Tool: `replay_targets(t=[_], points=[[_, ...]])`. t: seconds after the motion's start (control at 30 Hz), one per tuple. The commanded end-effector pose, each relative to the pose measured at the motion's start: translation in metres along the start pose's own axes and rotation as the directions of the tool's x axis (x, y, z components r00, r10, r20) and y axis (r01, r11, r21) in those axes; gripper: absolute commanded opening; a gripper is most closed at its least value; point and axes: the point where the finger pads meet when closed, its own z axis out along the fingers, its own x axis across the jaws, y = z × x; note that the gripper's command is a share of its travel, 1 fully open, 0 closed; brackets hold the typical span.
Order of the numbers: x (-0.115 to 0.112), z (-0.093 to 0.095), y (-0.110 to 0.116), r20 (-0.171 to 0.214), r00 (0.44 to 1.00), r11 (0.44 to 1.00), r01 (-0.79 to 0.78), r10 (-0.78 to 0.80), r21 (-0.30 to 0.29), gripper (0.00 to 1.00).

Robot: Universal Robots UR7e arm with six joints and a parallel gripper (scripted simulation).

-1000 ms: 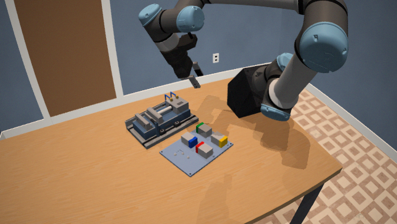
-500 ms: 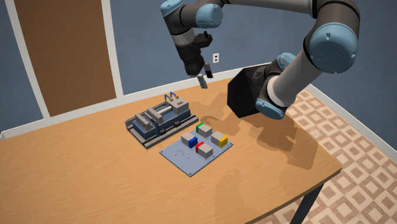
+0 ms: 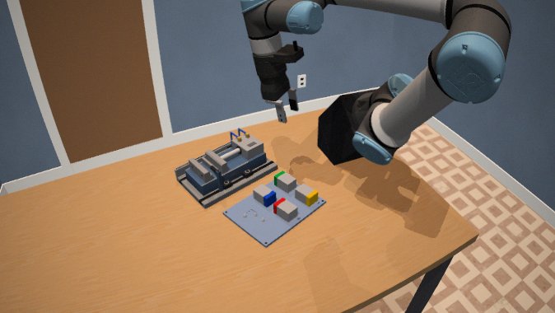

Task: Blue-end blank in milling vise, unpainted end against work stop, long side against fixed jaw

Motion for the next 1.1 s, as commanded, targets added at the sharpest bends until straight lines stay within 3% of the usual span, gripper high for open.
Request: replay_targets(t=[0.0, 0.2, 0.37, 1.07], points=[[0.0000, -0.0002, 0.0002, -0.012, 1.000, 1.000, -0.014, 0.014, -0.009, 1.00], [0.0000, -0.0002, 0.0002, -0.012, 1.000, 1.000, -0.014, 0.014, -0.009, 1.00], [0.0046, -0.0031, 0.0032, -0.159, 0.971, 0.981, -0.187, 0.176, -0.055, 1.00], [0.0069, -0.0045, 0.0048, -0.164, 0.970, 0.980, -0.193, 0.181, -0.056, 1.00]])
